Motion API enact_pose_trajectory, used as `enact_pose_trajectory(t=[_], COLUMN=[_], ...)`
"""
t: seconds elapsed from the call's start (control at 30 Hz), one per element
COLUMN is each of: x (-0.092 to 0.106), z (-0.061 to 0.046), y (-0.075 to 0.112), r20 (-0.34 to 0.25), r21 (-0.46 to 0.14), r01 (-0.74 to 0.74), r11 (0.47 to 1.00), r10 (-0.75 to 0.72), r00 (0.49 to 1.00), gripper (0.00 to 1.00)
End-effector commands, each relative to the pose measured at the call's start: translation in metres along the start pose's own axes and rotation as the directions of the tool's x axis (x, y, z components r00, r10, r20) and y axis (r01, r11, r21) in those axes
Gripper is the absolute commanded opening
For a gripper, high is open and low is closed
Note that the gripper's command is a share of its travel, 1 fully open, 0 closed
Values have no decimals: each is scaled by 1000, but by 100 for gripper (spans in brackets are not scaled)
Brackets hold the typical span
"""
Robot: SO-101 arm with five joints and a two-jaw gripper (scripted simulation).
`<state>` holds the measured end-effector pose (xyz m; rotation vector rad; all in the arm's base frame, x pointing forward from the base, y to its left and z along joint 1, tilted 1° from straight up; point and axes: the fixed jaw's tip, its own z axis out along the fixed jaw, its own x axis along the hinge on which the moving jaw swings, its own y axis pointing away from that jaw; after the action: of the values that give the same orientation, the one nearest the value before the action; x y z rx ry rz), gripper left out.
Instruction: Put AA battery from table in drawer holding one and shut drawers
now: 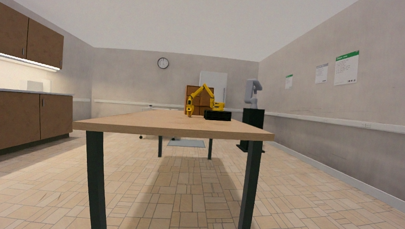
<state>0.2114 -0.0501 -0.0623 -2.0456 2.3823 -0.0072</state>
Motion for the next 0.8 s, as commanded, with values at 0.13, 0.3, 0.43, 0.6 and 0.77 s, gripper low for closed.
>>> enact_pose_trajectory(t=[0.13, 0.3, 0.43, 0.6, 0.77], x=[0, 0, 0, 0, 0], z=[-8, -19, -29, -35, -47], y=[-3, -3, -3, -3, -2], r20=[1, 1, 1, 1, 1], r21=[5, 5, 5, 5, 5], r01=[8, 8, 8, 8, 8], r11=[1000, 1000, 1000, 1000, 1000], r10=[-8, -8, -8, -8, -8], r00=[1000, 1000, 1000, 1000, 1000], gripper=[0, 0, 0, 0, 0])
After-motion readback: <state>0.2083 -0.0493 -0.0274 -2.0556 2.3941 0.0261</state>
